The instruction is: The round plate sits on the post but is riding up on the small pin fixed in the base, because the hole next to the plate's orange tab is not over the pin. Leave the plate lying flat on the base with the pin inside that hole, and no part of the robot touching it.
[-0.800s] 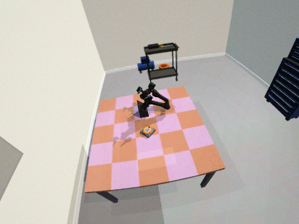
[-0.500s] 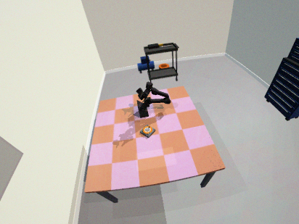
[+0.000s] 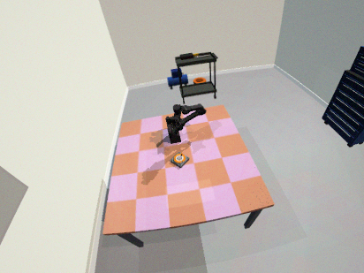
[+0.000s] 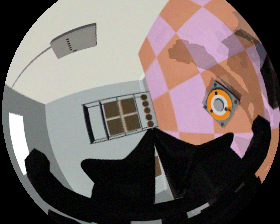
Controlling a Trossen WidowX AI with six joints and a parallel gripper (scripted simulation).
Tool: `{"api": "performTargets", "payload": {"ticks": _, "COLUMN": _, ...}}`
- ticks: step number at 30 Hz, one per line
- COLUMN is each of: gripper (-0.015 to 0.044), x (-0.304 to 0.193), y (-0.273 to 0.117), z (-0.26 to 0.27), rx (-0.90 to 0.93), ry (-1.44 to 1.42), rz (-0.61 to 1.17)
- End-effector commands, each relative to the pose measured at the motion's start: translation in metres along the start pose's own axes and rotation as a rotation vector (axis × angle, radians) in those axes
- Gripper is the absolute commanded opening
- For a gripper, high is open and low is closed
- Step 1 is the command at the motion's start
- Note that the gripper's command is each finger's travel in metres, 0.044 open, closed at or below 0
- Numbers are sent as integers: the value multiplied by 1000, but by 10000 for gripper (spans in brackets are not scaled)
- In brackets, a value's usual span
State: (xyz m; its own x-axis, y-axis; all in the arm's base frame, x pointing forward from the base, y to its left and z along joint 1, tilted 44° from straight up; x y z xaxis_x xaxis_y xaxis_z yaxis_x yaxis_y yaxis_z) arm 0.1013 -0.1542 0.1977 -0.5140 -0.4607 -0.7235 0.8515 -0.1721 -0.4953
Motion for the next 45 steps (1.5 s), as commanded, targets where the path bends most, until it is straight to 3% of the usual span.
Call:
{"api": "performTargets", "payload": {"ticks": 1, "gripper": 0, "x": -5, "y": 17, "z": 0, "rx": -120, "ry": -185, "rz": 13}}
{"api": "performTargets", "payload": {"ticks": 8, "gripper": 0, "x": -18, "y": 72, "z": -24, "rx": -500, "ry": -667, "rz": 159}}
{"api": "performTargets", "payload": {"ticks": 11, "gripper": 0, "x": -22, "y": 83, "z": -30, "rx": -571, "ry": -795, "rz": 220}}
{"api": "performTargets", "payload": {"ticks": 16, "gripper": 0, "x": -33, "y": 118, "z": -57, "rx": -785, "ry": -1212, "rz": 496}}
{"api": "performTargets", "payload": {"ticks": 19, "gripper": 0, "x": -36, "y": 126, "z": -66, "rx": -833, "ry": -1313, "rz": 589}}
{"api": "performTargets", "payload": {"ticks": 24, "gripper": 0, "x": -44, "y": 152, "z": -100, "rx": -960, "ry": -1623, "rz": 964}}
{"api": "performTargets", "payload": {"ticks": 35, "gripper": 0, "x": -40, "y": 154, "z": -109, "rx": -972, "ry": -1658, "rz": 1019}}
{"api": "performTargets", "payload": {"ticks": 45, "gripper": 0, "x": -33, "y": 168, "z": -150, "rx": -970, "ry": -1657, "rz": 1022}}
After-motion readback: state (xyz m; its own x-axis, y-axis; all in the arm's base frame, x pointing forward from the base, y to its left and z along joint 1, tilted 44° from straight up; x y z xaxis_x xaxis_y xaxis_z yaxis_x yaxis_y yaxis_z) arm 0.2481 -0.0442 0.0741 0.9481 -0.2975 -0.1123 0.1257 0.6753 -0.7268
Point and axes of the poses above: the point midway between the two fingers, 35 mm back from their tips, its own y axis out along the fingers, its own z axis across the jaws, x = y × z, the point moved 9 cm from there along -y, back along the fingers, and after that the axes turned 10 degrees about y, right-handed, at the moved point
